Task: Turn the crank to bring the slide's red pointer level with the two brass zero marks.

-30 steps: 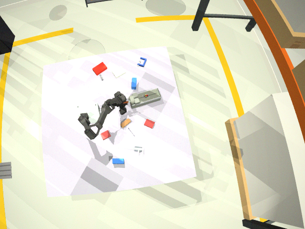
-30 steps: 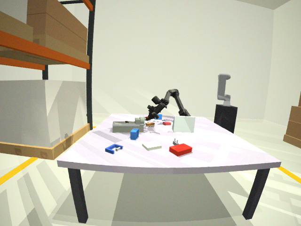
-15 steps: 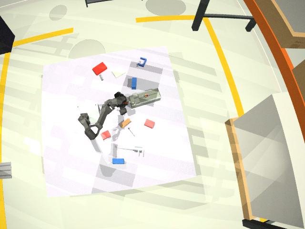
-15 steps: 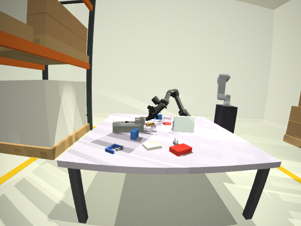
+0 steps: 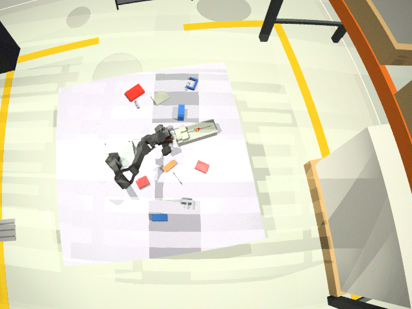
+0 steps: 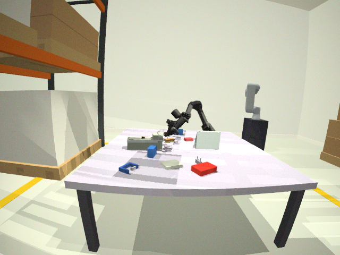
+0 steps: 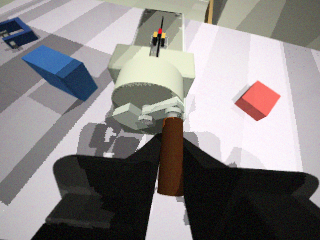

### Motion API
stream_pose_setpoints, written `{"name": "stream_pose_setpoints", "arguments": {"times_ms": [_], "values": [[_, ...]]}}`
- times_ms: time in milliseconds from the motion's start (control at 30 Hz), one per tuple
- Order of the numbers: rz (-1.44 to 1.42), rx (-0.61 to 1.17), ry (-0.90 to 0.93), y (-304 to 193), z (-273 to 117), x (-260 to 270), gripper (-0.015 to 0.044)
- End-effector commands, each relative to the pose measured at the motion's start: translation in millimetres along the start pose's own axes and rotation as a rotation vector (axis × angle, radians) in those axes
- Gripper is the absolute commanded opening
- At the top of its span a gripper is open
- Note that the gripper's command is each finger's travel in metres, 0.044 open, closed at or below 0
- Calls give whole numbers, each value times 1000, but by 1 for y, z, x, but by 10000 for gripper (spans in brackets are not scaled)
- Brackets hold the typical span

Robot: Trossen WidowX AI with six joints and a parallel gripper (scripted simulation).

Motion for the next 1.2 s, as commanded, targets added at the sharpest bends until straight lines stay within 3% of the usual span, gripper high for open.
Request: {"name": "stream_pose_setpoints", "arguments": {"times_ms": [0, 1167], "values": [[10, 15, -13, -4, 5, -6, 0], [9, 15, -14, -17, 19, -9, 0]]}}
Point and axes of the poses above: the point midway between the two fingers, 35 mm back from their tips, its own z axis out along the fingers, its own x axis across the jaws, y = z × x, the point moved 4 cm from there along -z, back along the fingers, and after that the axes turned 5 degrees about z, right-handed, at the moved point
